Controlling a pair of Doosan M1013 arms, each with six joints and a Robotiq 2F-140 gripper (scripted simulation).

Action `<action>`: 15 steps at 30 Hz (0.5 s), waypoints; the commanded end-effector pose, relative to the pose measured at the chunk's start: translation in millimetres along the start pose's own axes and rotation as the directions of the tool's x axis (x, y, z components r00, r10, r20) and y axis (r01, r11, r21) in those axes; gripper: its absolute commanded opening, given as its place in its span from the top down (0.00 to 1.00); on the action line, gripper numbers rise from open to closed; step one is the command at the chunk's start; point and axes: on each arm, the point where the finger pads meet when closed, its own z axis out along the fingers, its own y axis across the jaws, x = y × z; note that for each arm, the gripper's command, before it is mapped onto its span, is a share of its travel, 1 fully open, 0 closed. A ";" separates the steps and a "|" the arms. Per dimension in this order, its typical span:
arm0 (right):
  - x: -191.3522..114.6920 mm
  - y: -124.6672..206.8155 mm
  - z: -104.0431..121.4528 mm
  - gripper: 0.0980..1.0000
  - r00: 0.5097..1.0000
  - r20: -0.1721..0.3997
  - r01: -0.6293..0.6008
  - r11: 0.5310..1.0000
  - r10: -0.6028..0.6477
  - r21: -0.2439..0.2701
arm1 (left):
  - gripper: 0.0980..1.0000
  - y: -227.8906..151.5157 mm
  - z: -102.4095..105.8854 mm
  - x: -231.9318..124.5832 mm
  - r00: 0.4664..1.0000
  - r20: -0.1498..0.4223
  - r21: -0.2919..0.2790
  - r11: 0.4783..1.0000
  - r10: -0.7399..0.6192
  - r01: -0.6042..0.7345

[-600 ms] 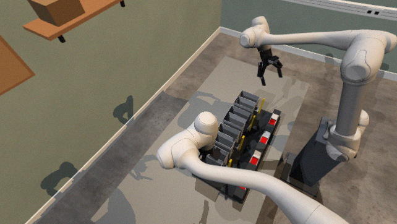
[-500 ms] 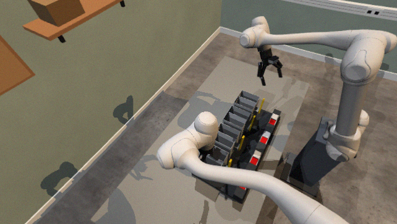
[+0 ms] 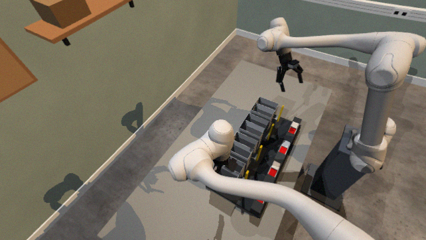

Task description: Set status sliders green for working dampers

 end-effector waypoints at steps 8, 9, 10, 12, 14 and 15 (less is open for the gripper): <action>0.5 0.1 -0.6 0.00 1.000 0.001 0.001 1.000 -0.001 -0.001 | 0.00 2.1 -0.5 -0.5 1.000 0.000 0.000 1.000 -0.007 0.007; 0.5 0.1 -0.6 0.00 1.000 0.001 0.001 1.000 -0.001 -0.001 | 0.00 2.9 -0.3 -0.6 1.000 0.000 -0.001 1.000 -0.009 0.009; 0.5 0.1 -0.6 0.00 1.000 0.001 0.001 1.000 -0.001 -0.001 | 0.00 3.8 -0.1 -0.7 1.000 0.000 -0.001 1.000 -0.012 0.012; 0.5 0.1 -0.6 0.00 1.000 0.001 0.001 1.000 -0.001 -0.001 | 0.00 6.1 0.4 -1.0 1.000 -0.002 -0.001 1.000 -0.020 0.020; 0.5 0.1 -0.6 0.00 1.000 0.001 0.001 1.000 -0.001 -0.001 | 0.00 9.2 1.0 -1.3 1.000 -0.003 -0.002 1.000 -0.030 0.030; 0.5 0.1 -0.6 0.00 1.000 0.001 0.001 1.000 -0.001 -0.001 | 0.00 9.2 1.0 -1.3 1.000 -0.003 -0.002 1.000 -0.030 0.030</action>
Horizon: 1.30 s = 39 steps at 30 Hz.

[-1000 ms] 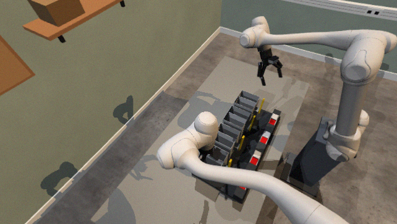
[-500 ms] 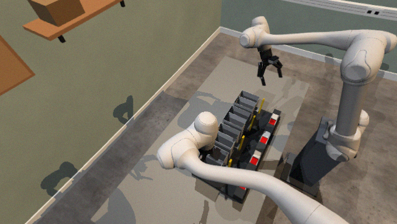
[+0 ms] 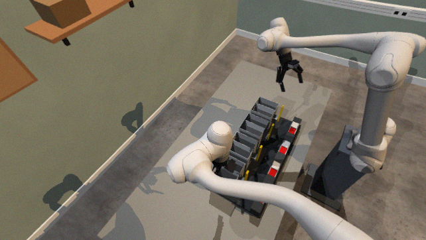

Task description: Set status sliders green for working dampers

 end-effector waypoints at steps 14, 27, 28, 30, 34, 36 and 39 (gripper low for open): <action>0.5 0.1 -0.6 0.00 1.000 0.001 0.001 1.000 -0.001 -0.001 | 0.00 44.5 8.5 -4.9 0.989 -0.020 -0.013 0.989 -0.145 0.145; 0.5 0.1 -0.6 0.00 1.000 0.001 0.001 1.000 -0.001 -0.001 | 0.00 117.2 23.7 -6.0 0.925 -0.050 -0.042 0.926 -0.376 0.374; 0.5 0.1 -0.6 0.00 1.000 0.001 0.001 1.000 -0.001 -0.001 | 0.00 125.5 25.4 -5.6 0.914 -0.052 -0.046 0.916 -0.402 0.400; 0.5 0.1 -0.6 0.00 1.000 0.001 0.001 1.000 -0.001 -0.001 | 0.00 142.8 28.9 -4.5 0.889 -0.058 -0.054 0.891 -0.454 0.452; 0.5 0.1 -0.6 0.00 1.000 0.001 0.001 1.000 -0.001 -0.001 | 0.00 170.6 34.5 -1.6 0.841 -0.066 -0.069 0.844 -0.536 0.532; 0.5 0.1 -0.6 0.00 1.000 0.001 0.001 1.000 -0.001 -0.001 | 0.00 180.3 36.5 -0.3 0.823 -0.069 -0.074 0.825 -0.564 0.560; 0.5 0.1 -0.6 0.00 1.000 0.001 0.001 1.000 -0.001 -0.001 | 0.00 210.7 42.5 4.7 0.758 -0.076 -0.092 0.761 -0.648 0.642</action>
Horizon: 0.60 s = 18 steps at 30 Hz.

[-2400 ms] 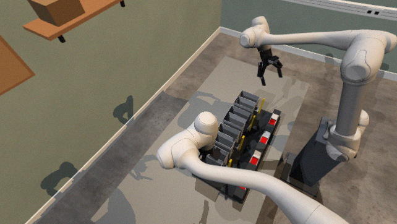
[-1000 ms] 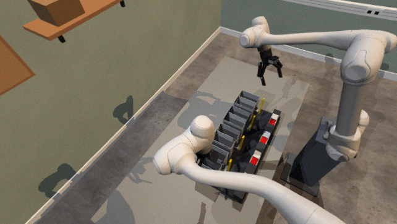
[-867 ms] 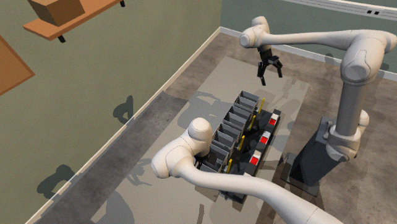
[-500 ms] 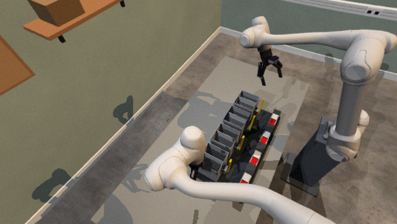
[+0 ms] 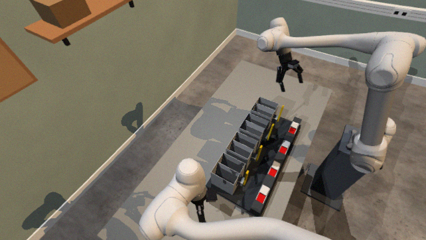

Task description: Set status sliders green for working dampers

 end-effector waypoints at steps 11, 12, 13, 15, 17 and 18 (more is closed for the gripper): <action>0.5 0.1 -0.6 0.00 1.000 0.001 0.001 1.000 -0.001 -0.001 | 0.00 141.2 35.6 -54.6 0.858 -0.058 -0.074 0.860 -0.510 0.505; 0.5 0.1 -0.6 0.00 1.000 0.001 0.001 1.000 -0.001 -0.001 | 0.00 141.2 35.6 -54.6 0.858 -0.058 -0.074 0.860 -0.510 0.505; 0.5 0.1 -0.6 0.00 1.000 0.001 0.001 1.000 -0.001 -0.001 | 0.00 141.2 35.6 -54.6 0.858 -0.058 -0.074 0.860 -0.510 0.505; 0.5 0.1 -0.6 0.00 1.000 0.001 0.001 1.000 -0.001 -0.001 | 0.00 165.5 41.7 -59.9 0.808 -0.064 -0.091 0.810 -0.586 0.580; 0.5 0.1 -0.6 0.00 1.000 0.001 0.001 1.000 -0.001 -0.001 | 0.00 190.4 47.9 -64.2 0.749 -0.068 -0.109 0.752 -0.659 0.651; 0.5 0.1 -0.6 0.00 1.000 0.001 0.001 1.000 -0.001 -0.001 | 0.00 203.1 51.1 -65.9 0.717 -0.069 -0.119 0.719 -0.694 0.684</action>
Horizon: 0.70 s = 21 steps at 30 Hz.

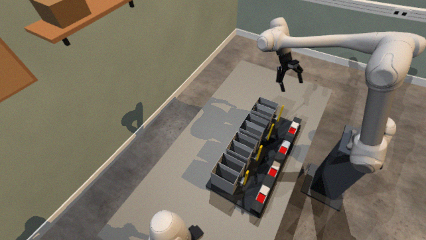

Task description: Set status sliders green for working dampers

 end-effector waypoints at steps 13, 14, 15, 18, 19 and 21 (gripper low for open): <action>0.5 0.1 -0.6 0.00 1.000 0.001 0.001 1.000 -0.001 -0.001 | 0.00 135.6 49.2 -113.1 0.777 -0.054 -0.123 0.776 -0.627 0.618; 0.5 0.1 -0.6 0.00 1.000 0.001 0.001 1.000 -0.001 -0.001 | 0.00 146.9 53.1 -119.3 0.743 -0.054 -0.134 0.743 -0.667 0.656; 0.5 0.1 -0.6 0.00 1.000 0.001 0.001 1.000 -0.001 -0.001 | 0.00 158.2 57.0 -125.2 0.708 -0.053 -0.146 0.707 -0.704 0.692; 0.5 0.1 -0.6 0.00 1.000 0.001 0.001 1.000 -0.001 -0.001 | 0.00 192.8 68.9 -140.9 0.591 -0.047 -0.183 0.588 -0.806 0.788; 0.5 0.1 -0.6 0.00 1.000 0.001 0.001 1.000 -0.001 -0.001 | 0.00 204.5 72.8 -145.5 0.548 -0.043 -0.196 0.545 -0.835 0.815; 0.5 0.1 -0.6 0.00 1.000 0.001 0.001 1.000 -0.001 -0.001 | 0.00 227.9 80.7 -153.5 0.460 -0.033 -0.220 0.455 -0.888 0.863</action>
